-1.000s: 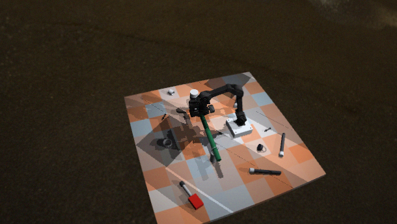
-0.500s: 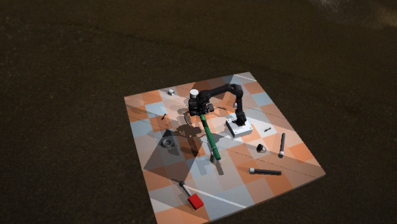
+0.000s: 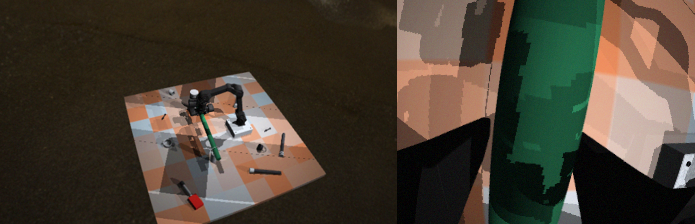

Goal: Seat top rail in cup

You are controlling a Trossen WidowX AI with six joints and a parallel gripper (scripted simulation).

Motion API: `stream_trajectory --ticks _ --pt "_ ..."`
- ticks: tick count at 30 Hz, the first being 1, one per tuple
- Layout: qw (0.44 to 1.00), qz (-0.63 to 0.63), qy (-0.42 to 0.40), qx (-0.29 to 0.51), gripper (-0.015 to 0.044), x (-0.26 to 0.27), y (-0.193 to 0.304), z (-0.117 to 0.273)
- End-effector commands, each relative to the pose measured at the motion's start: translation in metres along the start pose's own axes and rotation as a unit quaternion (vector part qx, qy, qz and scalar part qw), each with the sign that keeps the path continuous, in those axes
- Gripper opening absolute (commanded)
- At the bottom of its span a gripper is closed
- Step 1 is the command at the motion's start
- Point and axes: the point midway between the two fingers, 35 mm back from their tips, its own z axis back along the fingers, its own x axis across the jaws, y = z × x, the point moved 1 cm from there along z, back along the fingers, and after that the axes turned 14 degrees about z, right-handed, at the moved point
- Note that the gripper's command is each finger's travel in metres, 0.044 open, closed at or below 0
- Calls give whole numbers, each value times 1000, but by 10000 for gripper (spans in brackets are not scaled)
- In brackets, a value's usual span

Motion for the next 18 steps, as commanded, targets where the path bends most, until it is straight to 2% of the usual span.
stream_trajectory --ticks 1,6,10,14,18 --pt "1000 -1 0 1 315 1 3 5" --pt "1000 -1 0 2 440 5 18 27" --pt "1000 0 1 2 440 6 30 45" --pt "1000 3 -2 1 440 7 27 47" --pt "1000 3 -2 1 440 4 28 73"
